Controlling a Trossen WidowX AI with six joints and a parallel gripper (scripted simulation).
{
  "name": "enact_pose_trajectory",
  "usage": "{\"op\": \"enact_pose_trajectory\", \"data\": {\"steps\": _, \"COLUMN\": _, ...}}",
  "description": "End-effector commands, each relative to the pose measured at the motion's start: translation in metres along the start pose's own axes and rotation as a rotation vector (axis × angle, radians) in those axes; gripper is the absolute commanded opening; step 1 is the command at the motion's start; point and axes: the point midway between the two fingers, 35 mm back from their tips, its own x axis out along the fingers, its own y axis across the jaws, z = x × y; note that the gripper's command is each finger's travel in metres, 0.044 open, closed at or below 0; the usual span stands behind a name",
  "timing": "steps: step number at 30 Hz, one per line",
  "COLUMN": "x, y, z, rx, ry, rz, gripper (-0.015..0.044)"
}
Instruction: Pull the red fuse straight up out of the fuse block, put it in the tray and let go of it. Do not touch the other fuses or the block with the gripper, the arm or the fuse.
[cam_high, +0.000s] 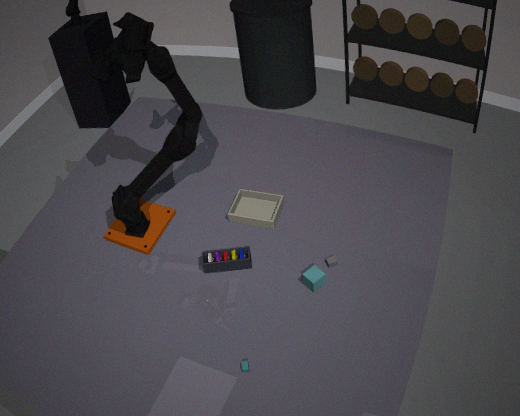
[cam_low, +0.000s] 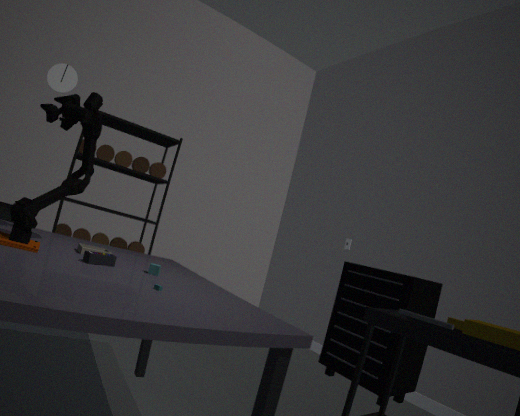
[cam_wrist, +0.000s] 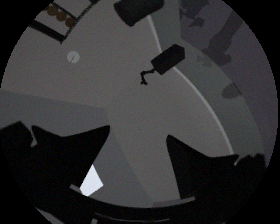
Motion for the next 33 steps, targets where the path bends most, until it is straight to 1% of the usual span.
{"op": "enact_pose_trajectory", "data": {"steps": 1, "x": 0.0, "y": -0.001, "z": -0.001, "rx": -0.006, "ry": 0.003, "rz": -0.003, "gripper": 0.0374}}
{"op": "enact_pose_trajectory", "data": {"steps": 3, "x": 0.004, "y": -0.008, "z": -0.008, "rx": -0.058, "ry": 0.026, "rz": -0.028, "gripper": 0.0321}}
{"op": "enact_pose_trajectory", "data": {"steps": 6, "x": 0.012, "y": -0.033, "z": -0.03, "rx": -0.231, "ry": 0.114, "rz": -0.103, "gripper": 0.0243}}
{"op": "enact_pose_trajectory", "data": {"steps": 9, "x": 0.017, "y": -0.068, "z": -0.06, "rx": -0.462, "ry": 0.249, "rz": -0.185, "gripper": 0.0164}}
{"op": "enact_pose_trajectory", "data": {"steps": 12, "x": 0.014, "y": -0.105, "z": -0.088, "rx": -0.692, "ry": 0.407, "rz": -0.245, "gripper": 0.0085}}
{"op": "enact_pose_trajectory", "data": {"steps": 13, "x": 0.011, "y": -0.117, "z": -0.097, "rx": -0.768, "ry": 0.465, "rz": -0.259, "gripper": 0.0074}}
{"op": "enact_pose_trajectory", "data": {"steps": 18, "x": -0.016, "y": -0.179, "z": -0.135, "rx": -1.136, "ry": 0.78, "rz": -0.284, "gripper": 0.0074}}
{"op": "enact_pose_trajectory", "data": {"steps": 23, "x": -0.065, "y": -0.235, "z": -0.163, "rx": -1.459, "ry": 1.144, "rz": -0.215, "gripper": 0.0074}}
{"op": "enact_pose_trajectory", "data": {"steps": 28, "x": -0.123, "y": -0.276, "z": -0.175, "rx": -1.695, "ry": 1.502, "rz": -0.055, "gripper": 0.0074}}
{"op": "enact_pose_trajectory", "data": {"steps": 33, "x": -0.191, "y": -0.308, "z": -0.171, "rx": -1.882, "ry": 1.873, "rz": 0.223, "gripper": 0.0074}}
